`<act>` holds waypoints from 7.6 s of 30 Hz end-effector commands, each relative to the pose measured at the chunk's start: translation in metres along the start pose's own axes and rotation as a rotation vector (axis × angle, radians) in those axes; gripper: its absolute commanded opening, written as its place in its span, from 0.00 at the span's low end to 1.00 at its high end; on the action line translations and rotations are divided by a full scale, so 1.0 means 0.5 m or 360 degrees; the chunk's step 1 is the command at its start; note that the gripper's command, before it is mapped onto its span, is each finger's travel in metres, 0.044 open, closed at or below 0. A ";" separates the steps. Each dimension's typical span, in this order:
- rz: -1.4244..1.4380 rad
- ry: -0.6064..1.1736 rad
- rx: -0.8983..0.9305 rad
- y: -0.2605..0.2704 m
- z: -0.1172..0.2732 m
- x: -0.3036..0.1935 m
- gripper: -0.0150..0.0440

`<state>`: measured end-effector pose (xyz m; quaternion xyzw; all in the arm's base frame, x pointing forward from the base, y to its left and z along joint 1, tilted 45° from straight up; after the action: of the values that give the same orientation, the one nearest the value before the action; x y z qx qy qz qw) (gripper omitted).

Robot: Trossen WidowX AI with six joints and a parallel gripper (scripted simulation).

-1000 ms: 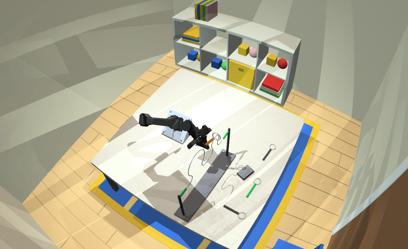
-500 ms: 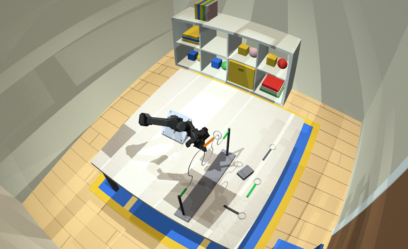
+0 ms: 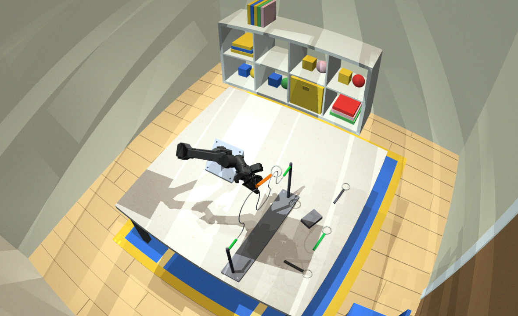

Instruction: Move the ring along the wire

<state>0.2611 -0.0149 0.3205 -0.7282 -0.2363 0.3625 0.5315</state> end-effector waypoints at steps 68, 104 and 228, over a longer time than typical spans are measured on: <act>0.1426 0.0022 -0.0821 -0.016 -0.026 -0.044 0.00; 0.0471 0.0005 -0.0269 0.125 -0.049 -0.078 0.00; -0.1186 -0.0138 0.0588 0.372 0.046 0.116 0.00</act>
<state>0.2714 -0.0215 0.1289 -0.4708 -0.4386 0.2119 0.7356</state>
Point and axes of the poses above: the point midway between the two fingers, 35 mm back from their tips, its own z axis back along the fingers, its own y axis across the jaws, x = y × z, the point moved 10 cm from there along z, back along the fingers, and after that the axes turned 15 degrees about z, right-handed, at the moved point
